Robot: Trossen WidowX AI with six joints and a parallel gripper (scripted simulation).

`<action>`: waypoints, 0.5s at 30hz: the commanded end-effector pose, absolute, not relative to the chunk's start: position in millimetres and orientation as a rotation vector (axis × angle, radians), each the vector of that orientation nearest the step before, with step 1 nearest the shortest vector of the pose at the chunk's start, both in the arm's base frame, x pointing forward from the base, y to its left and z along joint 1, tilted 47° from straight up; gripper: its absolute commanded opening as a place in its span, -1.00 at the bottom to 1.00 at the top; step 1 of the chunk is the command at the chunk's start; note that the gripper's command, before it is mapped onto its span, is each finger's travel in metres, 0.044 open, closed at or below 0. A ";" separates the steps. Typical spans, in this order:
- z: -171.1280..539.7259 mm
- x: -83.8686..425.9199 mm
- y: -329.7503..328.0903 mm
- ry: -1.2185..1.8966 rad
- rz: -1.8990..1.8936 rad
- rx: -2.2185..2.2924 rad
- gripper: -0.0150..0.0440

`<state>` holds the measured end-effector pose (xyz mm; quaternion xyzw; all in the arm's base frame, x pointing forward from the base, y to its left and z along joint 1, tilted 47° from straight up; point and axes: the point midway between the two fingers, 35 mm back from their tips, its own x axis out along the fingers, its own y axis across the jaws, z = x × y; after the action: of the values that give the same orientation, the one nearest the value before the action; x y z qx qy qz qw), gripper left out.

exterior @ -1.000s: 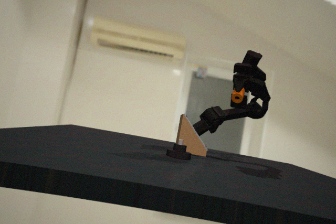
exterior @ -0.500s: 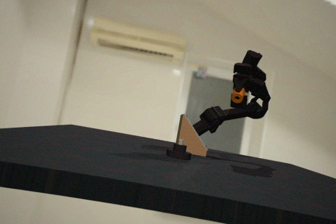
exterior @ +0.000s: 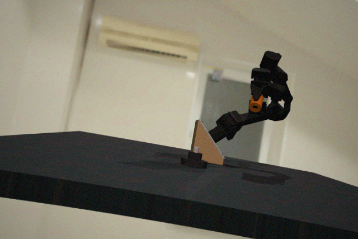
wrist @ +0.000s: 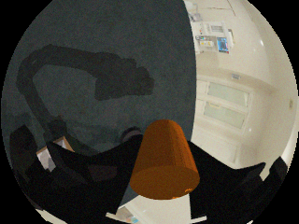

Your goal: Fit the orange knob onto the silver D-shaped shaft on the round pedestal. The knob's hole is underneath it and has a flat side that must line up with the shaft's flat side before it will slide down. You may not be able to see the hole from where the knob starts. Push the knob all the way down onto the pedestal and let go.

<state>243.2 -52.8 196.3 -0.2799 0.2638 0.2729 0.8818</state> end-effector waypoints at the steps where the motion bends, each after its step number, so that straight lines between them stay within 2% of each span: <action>1: 193.0 246.2 -49.1 0.569 0.638 -0.571 -0.49; 15: 174.9 254.3 -32.8 0.650 0.890 -0.501 -0.49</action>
<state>251.8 -35.6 177.3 -0.2418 0.3016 0.3948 0.8335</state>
